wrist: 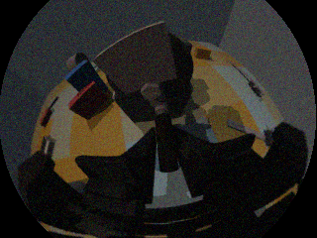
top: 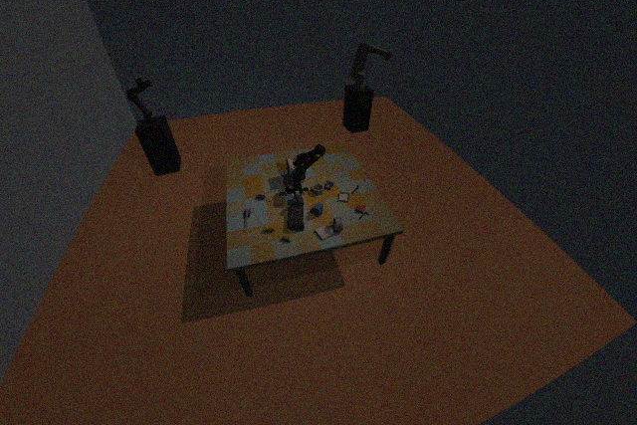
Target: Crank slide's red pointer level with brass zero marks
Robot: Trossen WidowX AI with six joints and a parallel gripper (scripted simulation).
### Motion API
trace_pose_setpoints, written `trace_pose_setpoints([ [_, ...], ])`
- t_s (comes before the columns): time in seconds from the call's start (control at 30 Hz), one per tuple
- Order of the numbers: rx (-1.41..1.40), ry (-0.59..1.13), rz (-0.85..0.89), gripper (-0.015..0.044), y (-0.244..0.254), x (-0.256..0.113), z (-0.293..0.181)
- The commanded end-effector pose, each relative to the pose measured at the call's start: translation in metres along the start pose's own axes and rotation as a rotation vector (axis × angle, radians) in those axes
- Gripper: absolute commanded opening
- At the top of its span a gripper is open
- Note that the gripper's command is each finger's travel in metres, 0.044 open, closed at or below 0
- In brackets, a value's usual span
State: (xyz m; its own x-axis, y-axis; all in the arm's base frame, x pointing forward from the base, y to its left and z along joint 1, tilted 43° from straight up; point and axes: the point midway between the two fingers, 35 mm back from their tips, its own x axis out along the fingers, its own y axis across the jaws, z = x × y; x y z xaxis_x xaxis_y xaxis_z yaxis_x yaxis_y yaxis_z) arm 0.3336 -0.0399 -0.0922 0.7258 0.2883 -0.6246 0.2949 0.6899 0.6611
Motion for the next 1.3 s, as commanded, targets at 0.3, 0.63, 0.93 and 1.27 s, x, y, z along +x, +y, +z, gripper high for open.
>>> trace_pose_setpoints([
  [0.3,0.003,-0.001,-0.004,0.0000,-0.001,0.000,0.000],
  [0.63,0.003,-0.001,-0.004,0.0000,-0.004,-0.001,0.001],
  [0.93,0.003,-0.001,-0.004,0.0000,-0.009,-0.002,0.001],
  [1.27,0.002,-0.001,-0.004,0.0000,-0.014,-0.004,0.003],
])
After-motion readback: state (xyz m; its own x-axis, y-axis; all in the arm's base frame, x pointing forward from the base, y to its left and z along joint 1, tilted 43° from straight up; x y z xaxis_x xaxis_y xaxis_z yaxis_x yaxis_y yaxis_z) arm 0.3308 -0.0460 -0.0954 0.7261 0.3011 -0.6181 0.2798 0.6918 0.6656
